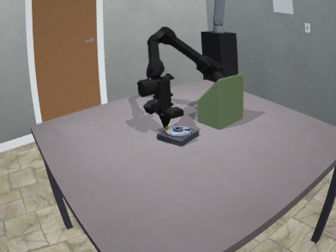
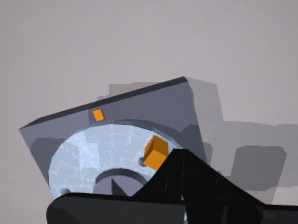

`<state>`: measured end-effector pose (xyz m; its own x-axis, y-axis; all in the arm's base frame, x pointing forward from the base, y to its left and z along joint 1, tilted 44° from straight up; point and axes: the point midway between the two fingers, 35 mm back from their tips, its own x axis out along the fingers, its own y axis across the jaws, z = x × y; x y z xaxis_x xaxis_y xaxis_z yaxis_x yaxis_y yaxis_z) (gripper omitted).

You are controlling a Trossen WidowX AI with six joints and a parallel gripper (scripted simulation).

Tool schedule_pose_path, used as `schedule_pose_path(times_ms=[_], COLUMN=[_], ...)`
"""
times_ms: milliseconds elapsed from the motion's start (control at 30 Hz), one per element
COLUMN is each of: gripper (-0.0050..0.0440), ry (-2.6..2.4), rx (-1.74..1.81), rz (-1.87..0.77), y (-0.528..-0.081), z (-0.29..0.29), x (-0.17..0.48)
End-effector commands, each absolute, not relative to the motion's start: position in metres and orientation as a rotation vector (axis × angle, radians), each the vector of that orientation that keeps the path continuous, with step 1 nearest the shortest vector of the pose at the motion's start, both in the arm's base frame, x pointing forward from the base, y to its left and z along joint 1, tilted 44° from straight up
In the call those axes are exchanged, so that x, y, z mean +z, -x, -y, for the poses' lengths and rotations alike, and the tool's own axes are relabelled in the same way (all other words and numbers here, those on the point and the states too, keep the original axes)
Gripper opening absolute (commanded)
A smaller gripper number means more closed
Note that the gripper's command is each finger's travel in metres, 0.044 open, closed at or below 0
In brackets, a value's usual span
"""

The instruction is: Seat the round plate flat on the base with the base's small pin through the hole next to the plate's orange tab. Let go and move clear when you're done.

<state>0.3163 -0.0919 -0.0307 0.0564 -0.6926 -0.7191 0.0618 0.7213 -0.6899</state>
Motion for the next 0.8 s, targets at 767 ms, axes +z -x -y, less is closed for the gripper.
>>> schedule_pose_path(times_ms=[767], gripper=[-0.0050], ry=[0.560], rx=[-0.619], rz=[-1.394], y=[-0.3306], z=[0.0802], x=[-0.0353])
